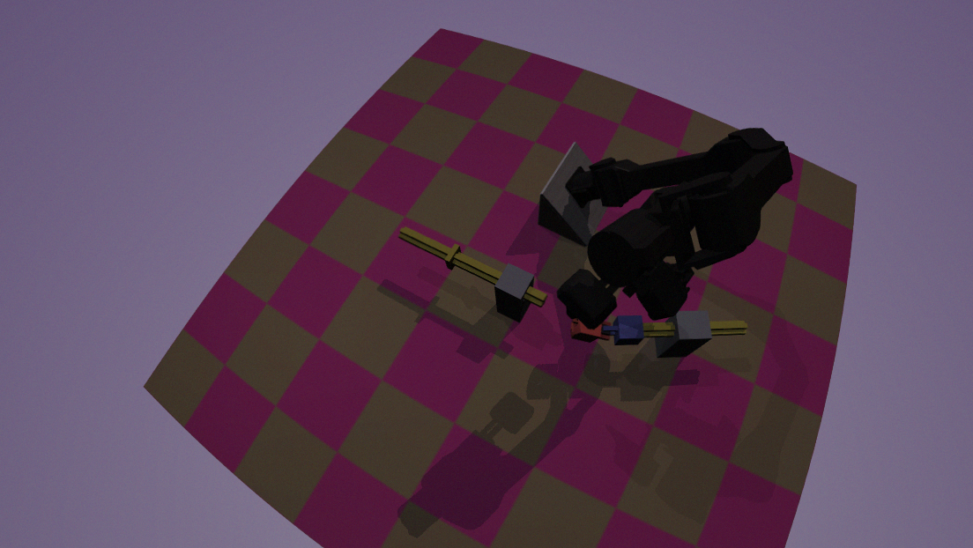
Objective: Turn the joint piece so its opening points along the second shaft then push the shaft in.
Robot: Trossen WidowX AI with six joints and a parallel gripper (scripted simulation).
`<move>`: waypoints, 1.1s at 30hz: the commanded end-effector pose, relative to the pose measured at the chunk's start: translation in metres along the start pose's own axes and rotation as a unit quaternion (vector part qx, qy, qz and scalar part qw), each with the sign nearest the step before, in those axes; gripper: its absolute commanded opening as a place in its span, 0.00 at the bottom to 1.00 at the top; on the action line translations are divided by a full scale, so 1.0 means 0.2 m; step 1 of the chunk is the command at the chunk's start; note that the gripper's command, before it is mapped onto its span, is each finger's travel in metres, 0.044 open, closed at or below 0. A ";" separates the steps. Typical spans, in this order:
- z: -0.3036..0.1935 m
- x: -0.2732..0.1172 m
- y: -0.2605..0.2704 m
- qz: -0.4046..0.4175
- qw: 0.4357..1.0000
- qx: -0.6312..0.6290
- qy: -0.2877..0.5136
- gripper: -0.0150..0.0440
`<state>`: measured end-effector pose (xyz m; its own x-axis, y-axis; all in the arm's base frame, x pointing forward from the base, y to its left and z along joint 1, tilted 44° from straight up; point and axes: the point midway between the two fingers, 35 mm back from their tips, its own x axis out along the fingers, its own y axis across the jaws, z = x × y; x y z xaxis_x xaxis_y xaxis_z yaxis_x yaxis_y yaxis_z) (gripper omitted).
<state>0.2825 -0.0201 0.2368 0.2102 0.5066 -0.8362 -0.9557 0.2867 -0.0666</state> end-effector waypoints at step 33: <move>-0.15 0.23 -0.10 0.074 0.940 0.332 0.020 1.00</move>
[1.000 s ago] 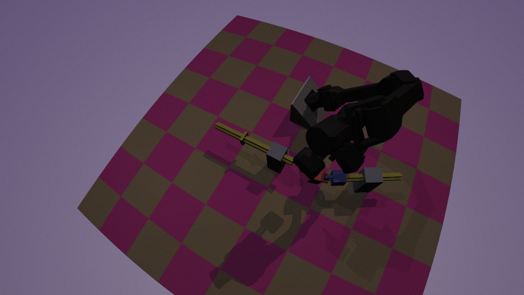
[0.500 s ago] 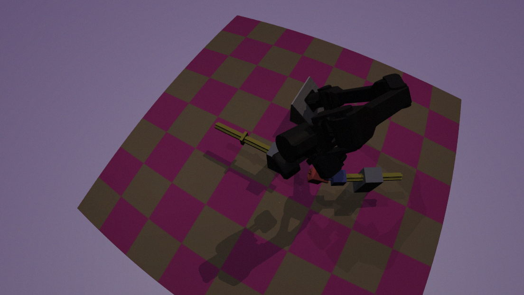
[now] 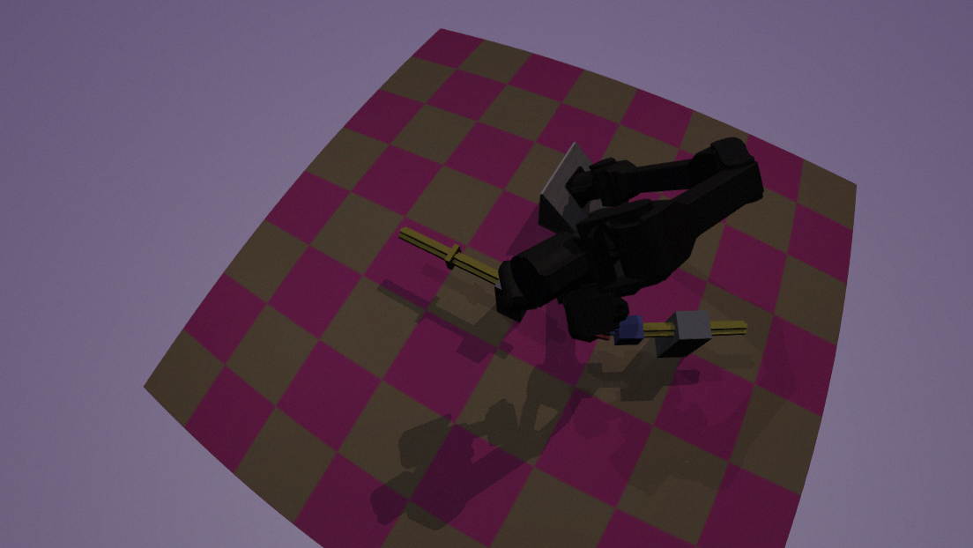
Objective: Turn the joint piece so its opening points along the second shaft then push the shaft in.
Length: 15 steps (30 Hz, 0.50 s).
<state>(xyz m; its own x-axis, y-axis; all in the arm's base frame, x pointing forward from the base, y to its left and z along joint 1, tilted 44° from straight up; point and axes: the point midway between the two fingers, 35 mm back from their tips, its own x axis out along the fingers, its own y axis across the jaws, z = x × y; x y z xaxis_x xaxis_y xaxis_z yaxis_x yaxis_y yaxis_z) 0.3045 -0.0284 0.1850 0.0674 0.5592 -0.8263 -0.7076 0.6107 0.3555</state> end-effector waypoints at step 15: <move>0.00 0.03 0.00 -0.003 0.964 0.267 0.007 1.00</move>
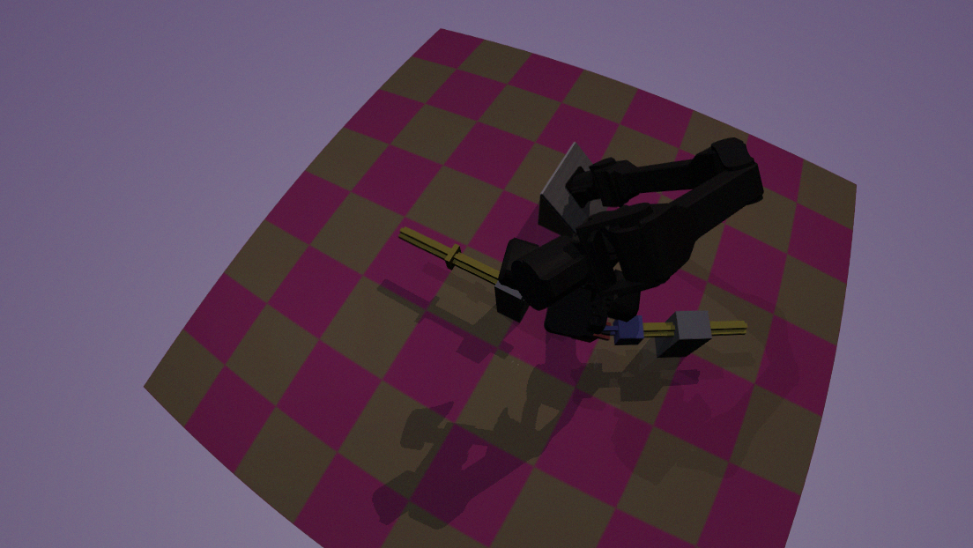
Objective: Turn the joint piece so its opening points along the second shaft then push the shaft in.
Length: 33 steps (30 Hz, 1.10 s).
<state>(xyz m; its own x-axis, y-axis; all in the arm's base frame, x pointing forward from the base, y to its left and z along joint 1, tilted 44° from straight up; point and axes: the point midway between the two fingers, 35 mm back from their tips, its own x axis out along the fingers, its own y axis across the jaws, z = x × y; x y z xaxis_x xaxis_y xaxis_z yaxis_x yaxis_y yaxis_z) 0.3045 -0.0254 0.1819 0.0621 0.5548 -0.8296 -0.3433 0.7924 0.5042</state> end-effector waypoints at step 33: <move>0.00 0.05 0.01 -0.010 0.861 0.508 0.005 1.00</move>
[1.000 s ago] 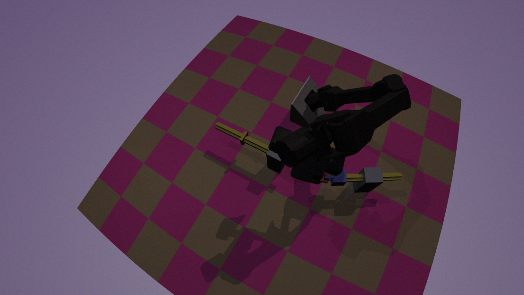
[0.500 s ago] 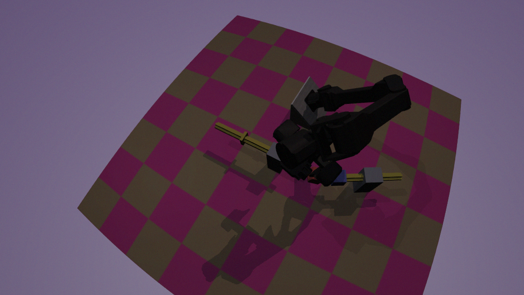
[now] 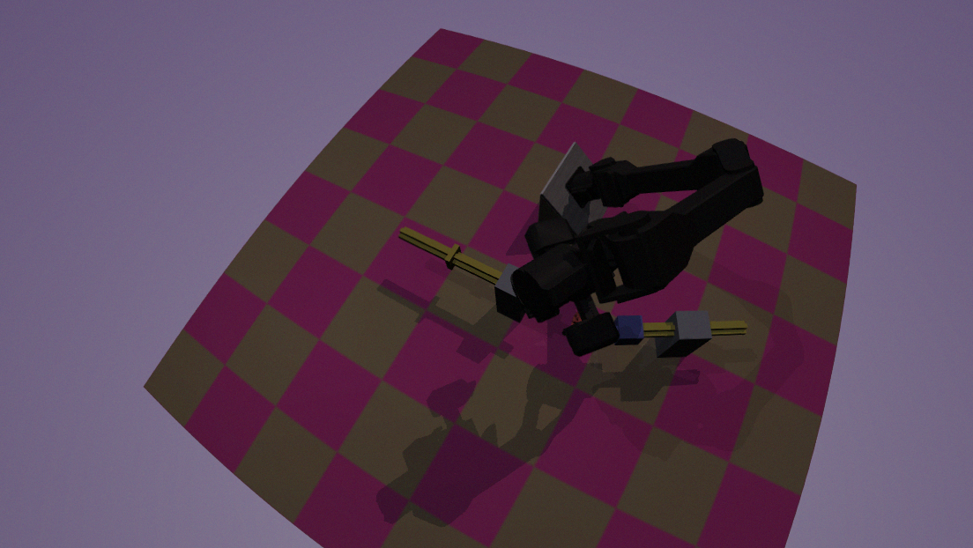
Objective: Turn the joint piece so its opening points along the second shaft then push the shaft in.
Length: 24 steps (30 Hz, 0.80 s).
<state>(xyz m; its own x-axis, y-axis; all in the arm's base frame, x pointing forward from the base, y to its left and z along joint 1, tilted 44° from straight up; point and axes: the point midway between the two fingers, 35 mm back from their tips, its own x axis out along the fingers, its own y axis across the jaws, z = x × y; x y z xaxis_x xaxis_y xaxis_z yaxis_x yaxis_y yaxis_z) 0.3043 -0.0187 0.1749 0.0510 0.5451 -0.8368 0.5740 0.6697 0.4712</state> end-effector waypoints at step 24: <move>-0.01 0.06 0.00 -0.007 0.966 0.260 -0.002 1.00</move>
<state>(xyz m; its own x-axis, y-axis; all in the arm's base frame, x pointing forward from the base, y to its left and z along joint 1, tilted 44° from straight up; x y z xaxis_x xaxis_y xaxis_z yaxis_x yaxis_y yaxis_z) 0.3045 -0.0146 0.1704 0.0474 0.5389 -0.8410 0.9018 0.3390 0.2680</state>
